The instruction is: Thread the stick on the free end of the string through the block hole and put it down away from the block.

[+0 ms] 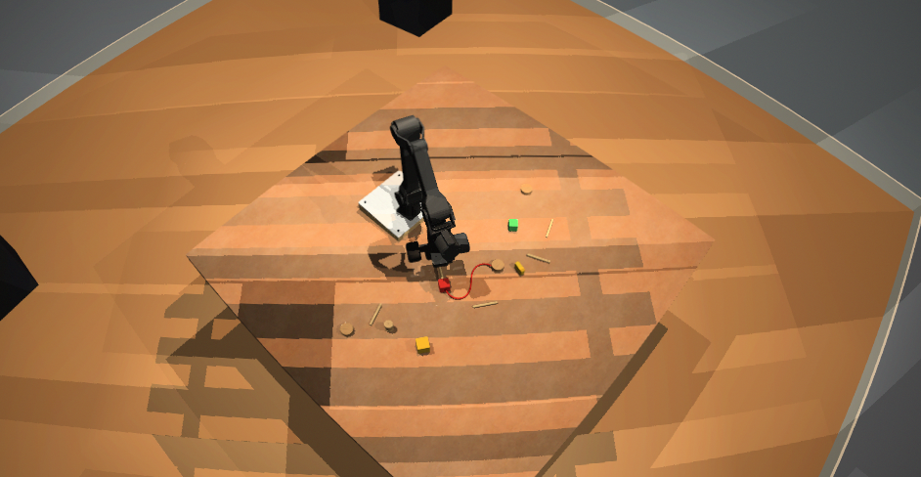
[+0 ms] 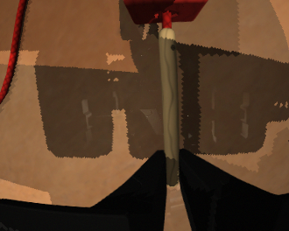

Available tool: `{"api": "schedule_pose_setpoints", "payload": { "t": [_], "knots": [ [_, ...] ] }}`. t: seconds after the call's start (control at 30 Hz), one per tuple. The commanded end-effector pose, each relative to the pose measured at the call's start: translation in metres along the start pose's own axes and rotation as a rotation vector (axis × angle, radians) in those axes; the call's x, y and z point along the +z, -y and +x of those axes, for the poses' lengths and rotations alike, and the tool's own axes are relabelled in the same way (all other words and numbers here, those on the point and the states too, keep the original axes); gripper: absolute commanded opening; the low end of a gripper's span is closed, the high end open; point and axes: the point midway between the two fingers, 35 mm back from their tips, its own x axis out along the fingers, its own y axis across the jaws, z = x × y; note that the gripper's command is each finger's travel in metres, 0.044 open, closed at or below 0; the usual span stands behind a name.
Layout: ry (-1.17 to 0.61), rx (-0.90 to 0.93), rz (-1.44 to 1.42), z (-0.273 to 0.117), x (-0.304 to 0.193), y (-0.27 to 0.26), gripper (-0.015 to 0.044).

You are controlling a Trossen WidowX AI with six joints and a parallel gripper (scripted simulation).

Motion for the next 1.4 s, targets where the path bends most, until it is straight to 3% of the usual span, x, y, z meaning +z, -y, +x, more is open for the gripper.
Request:
{"api": "schedule_pose_setpoints", "payload": {
  "t": [0.0, 1.3, 1.37],
  "knots": [
    [-0.006, 0.000, 0.003, 0.000, -0.006, 0.000, 0.0000],
    [-0.007, -0.015, -0.012, 0.009, -0.044, 0.004, 0.0000],
    [-0.012, -0.009, -0.016, 0.007, -0.042, 0.004, 0.0053]
  ]
}}
